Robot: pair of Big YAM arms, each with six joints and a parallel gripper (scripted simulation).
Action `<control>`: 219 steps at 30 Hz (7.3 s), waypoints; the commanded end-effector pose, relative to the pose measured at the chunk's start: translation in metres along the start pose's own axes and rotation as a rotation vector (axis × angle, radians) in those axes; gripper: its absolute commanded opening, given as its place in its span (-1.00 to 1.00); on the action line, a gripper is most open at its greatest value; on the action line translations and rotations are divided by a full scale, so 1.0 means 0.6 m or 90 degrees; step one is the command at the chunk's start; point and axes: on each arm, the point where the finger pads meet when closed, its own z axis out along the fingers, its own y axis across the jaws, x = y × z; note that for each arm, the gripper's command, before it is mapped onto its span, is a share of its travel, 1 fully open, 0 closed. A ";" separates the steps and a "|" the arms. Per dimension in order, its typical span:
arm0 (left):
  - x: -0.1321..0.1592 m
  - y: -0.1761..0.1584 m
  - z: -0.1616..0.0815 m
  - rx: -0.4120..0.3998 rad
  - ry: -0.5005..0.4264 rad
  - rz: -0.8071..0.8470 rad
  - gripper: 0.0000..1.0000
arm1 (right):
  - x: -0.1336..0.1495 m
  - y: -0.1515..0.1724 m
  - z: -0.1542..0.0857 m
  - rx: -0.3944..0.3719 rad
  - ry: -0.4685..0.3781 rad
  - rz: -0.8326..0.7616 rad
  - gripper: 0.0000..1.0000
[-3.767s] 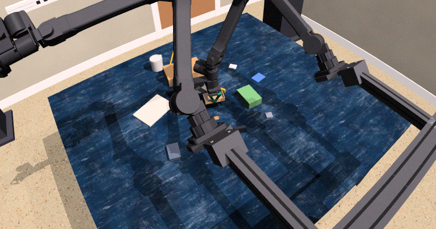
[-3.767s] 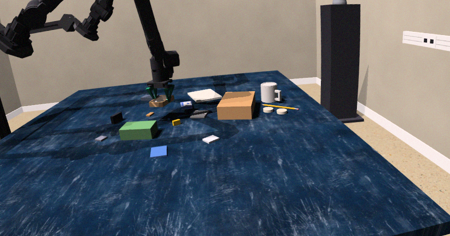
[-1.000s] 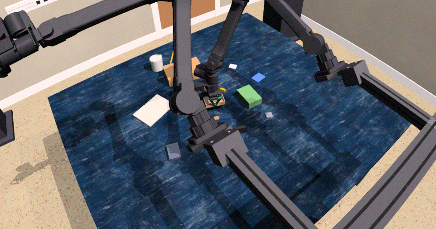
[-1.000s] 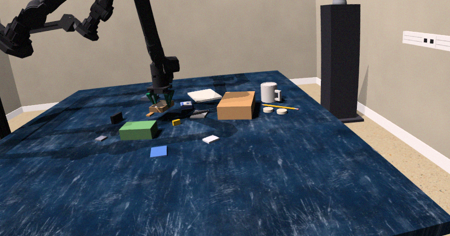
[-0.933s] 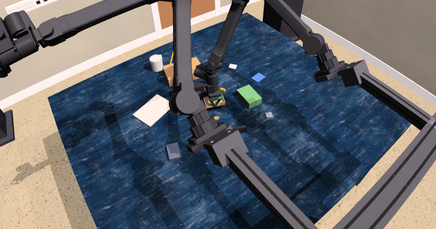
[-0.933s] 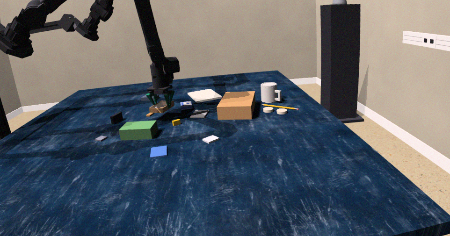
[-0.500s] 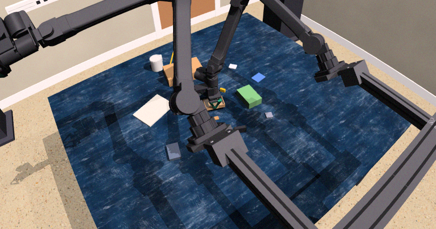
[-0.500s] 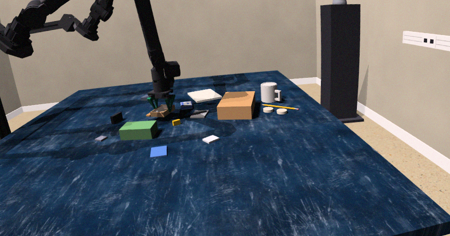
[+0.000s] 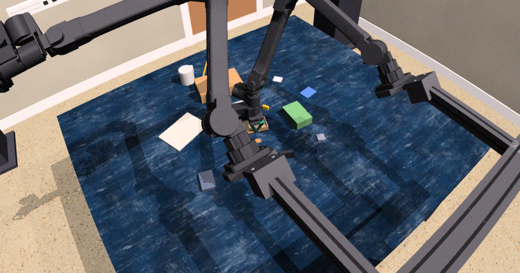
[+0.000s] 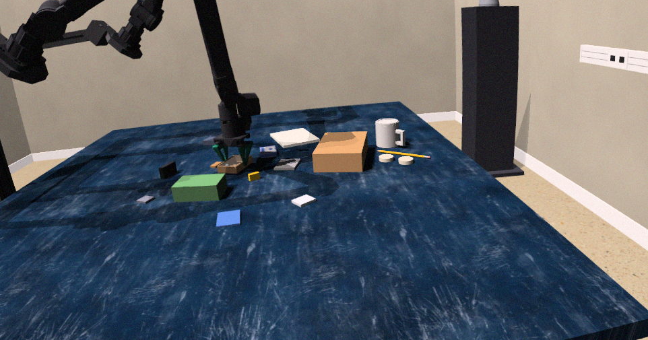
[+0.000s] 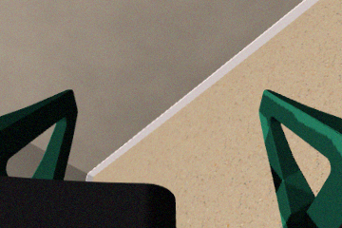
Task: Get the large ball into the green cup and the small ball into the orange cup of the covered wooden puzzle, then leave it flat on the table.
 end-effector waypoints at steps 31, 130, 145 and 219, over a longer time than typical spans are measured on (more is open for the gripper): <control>-0.032 0.024 -0.008 -0.016 -0.031 -0.007 1.00 | 0.005 -0.021 0.012 0.009 -0.001 0.002 0.40; -0.032 0.024 -0.008 -0.016 -0.031 -0.007 1.00 | -0.016 -0.007 -0.117 0.005 -0.012 0.001 0.74; -0.032 0.024 -0.008 -0.016 -0.031 -0.007 1.00 | -0.026 -0.021 -0.151 0.014 -0.021 0.007 0.74; -0.032 0.024 -0.008 -0.016 -0.031 -0.007 1.00 | -0.010 0.003 -0.127 -0.001 -0.004 0.000 0.74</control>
